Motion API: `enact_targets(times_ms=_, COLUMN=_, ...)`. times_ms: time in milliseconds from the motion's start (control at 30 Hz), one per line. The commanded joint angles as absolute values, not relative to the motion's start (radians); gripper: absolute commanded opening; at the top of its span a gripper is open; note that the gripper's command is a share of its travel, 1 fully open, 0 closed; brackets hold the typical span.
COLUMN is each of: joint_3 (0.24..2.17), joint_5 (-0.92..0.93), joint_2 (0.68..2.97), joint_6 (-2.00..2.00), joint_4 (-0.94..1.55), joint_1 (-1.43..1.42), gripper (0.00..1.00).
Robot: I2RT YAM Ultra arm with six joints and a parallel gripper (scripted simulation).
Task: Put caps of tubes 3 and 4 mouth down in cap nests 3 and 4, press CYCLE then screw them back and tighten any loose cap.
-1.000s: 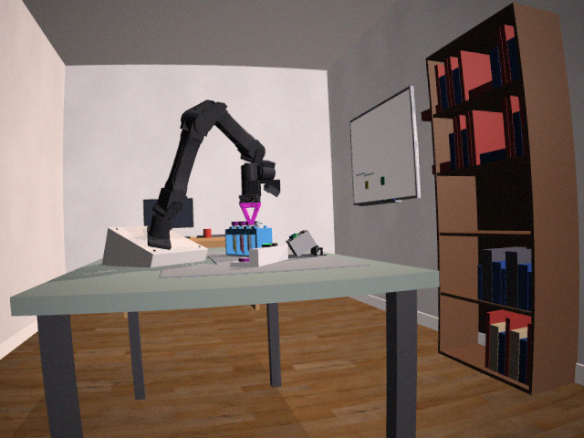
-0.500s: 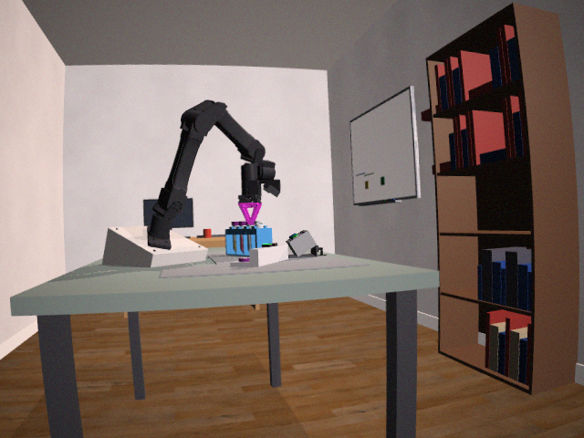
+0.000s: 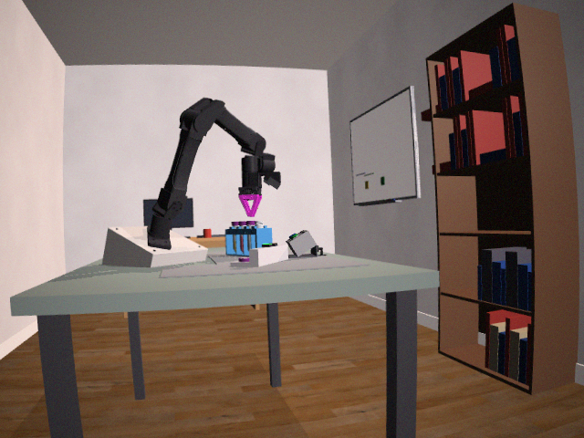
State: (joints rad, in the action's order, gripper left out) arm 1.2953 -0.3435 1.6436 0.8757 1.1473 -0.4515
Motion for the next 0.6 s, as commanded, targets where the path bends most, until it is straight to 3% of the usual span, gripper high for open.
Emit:
enact_targets(times_ms=0, joint_3=1.338, joint_5=-0.347, joint_2=1.621, joint_6=0.896, joint_4=1.208, joint_1=-0.472, gripper=0.49)
enact_targets(times_ms=233, joint_3=1.351, joint_5=-0.347, joint_2=1.620, joint_6=0.901, joint_4=1.224, joint_1=-0.476, gripper=0.49)
enact_targets(times_ms=333, joint_3=1.296, joint_5=-0.343, joint_2=1.547, joint_6=1.086, joint_4=1.220, joint_1=-0.415, gripper=0.47)
enact_targets(times_ms=567, joint_3=1.200, joint_5=-0.322, joint_2=1.395, joint_6=0.916, joint_4=1.218, joint_1=-0.240, gripper=0.47)
